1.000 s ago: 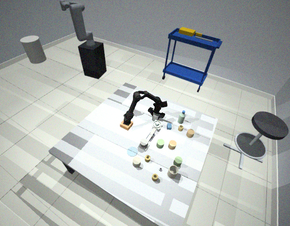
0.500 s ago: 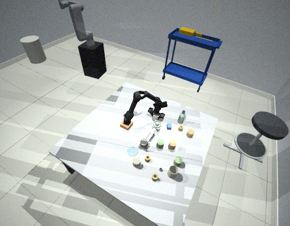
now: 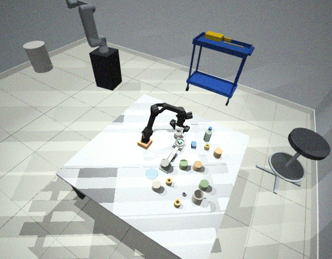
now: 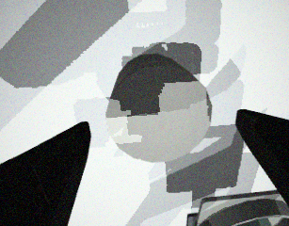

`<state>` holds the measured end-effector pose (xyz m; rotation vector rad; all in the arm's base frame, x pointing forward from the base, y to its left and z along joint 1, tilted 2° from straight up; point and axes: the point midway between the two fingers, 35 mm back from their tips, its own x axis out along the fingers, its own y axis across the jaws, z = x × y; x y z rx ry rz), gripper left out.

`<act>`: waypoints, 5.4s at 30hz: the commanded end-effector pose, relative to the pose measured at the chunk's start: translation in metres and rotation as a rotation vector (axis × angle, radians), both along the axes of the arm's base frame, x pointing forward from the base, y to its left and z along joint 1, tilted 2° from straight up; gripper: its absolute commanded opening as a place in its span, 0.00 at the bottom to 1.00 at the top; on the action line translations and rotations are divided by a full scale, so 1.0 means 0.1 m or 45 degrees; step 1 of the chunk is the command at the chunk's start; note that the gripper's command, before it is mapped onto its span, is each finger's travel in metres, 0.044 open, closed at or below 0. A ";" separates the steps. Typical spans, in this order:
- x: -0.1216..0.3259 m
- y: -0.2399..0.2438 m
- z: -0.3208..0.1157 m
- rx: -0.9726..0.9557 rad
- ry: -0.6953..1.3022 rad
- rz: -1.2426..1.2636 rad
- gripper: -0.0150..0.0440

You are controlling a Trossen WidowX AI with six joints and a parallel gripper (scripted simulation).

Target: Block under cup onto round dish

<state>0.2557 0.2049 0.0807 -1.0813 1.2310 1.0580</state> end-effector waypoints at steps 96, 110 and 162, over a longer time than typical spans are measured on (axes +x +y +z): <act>0.47 -1.29 0.99 0.017 0.005 -0.658 0.25; 0.64 -2.06 0.82 0.009 -0.021 -0.661 0.25; -0.76 -4.79 -0.06 -0.024 0.009 -0.659 0.25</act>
